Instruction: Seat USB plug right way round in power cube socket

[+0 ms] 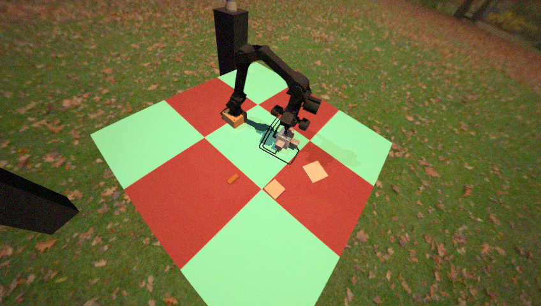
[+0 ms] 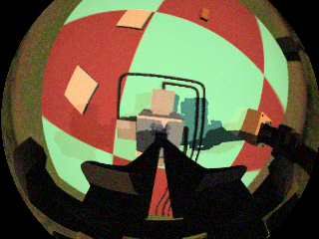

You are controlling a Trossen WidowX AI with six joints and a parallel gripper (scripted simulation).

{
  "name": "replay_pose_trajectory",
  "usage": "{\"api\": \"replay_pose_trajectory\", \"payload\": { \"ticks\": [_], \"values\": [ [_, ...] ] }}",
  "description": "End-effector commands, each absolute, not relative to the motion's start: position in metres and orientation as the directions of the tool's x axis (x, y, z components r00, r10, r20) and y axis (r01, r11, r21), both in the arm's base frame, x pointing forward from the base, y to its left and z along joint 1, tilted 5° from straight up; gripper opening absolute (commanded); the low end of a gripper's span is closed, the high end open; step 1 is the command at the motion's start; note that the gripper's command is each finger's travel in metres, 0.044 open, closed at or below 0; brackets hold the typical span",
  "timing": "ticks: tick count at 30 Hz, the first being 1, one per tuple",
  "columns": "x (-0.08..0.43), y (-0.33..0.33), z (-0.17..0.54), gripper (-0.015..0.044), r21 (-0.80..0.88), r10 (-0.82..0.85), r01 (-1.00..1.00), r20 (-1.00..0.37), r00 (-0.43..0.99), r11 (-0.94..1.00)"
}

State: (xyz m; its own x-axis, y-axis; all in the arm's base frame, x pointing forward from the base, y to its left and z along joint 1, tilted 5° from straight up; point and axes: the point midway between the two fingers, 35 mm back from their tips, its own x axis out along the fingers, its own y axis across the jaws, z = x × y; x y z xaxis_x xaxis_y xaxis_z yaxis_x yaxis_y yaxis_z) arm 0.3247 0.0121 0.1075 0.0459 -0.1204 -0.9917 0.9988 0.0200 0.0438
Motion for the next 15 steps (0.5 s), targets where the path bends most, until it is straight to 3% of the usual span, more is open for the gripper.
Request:
{"api": "replay_pose_trajectory", "payload": {
  "ticks": [1, 15],
  "values": [
    [0.3251, 0.0112, 0.1066, 0.0, 0.045, -0.124, 0.999, -0.991, 0.047, 0.014],
    [0.3251, 0.0111, 0.1049, 0.0, 0.045, -0.124, 0.999, -0.991, 0.047, 0.014]
  ]
}}
